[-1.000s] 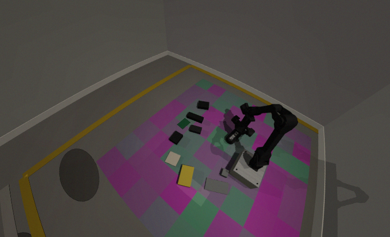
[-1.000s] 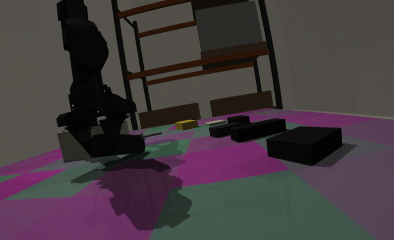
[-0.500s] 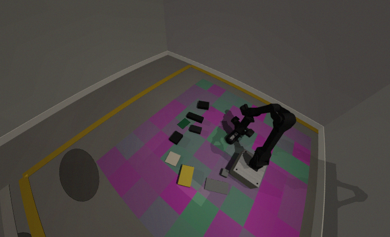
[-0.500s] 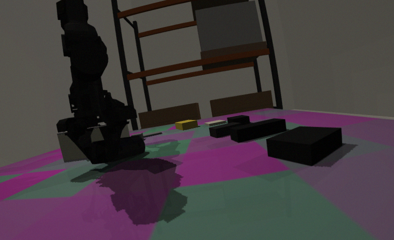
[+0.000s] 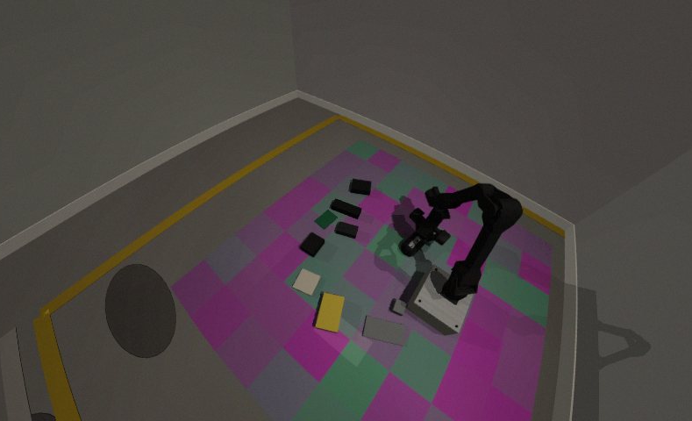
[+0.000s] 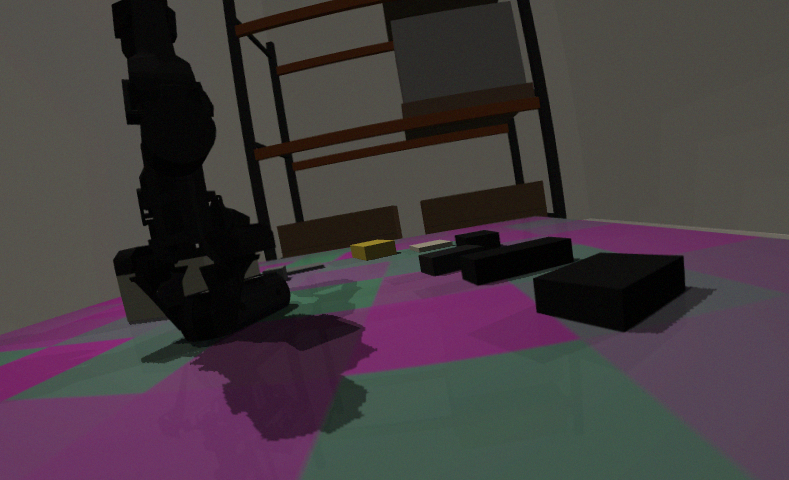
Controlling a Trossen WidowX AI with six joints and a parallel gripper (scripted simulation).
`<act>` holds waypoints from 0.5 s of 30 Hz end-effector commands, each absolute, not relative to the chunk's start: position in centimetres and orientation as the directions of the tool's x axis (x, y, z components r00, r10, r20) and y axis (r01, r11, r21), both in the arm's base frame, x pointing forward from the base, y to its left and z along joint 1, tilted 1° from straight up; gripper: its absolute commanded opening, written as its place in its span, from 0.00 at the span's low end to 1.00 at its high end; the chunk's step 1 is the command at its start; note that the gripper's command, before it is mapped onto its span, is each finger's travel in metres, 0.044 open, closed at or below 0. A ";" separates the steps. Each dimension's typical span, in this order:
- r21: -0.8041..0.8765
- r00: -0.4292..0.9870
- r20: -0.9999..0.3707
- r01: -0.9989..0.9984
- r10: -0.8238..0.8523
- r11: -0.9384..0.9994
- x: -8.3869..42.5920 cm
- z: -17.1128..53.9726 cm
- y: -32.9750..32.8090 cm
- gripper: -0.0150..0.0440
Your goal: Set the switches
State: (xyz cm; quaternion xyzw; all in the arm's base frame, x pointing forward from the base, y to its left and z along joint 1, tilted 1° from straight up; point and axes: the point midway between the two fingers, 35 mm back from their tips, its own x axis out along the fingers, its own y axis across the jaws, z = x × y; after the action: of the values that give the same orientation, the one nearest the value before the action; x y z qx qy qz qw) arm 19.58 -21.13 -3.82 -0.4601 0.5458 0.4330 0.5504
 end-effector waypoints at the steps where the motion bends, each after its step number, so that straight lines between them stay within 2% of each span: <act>1: -0.032 0.029 -0.999 -0.980 -0.015 0.197 19.5 -4.1 -20.9 0.83; 10: -0.033 0.029 -0.999 -0.979 -0.024 0.201 19.6 -4.0 -21.1 0.83; 14: -0.033 0.029 -0.999 -0.979 -0.025 0.201 19.6 -4.1 -21.1 1.00; 15: -0.033 0.029 -0.999 -0.979 -0.025 0.201 19.6 -4.1 -21.1 1.00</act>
State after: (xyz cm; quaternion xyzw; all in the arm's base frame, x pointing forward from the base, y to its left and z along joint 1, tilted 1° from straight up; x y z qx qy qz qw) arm 19.59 -21.17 -4.07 -0.4602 0.5459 0.4330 0.5502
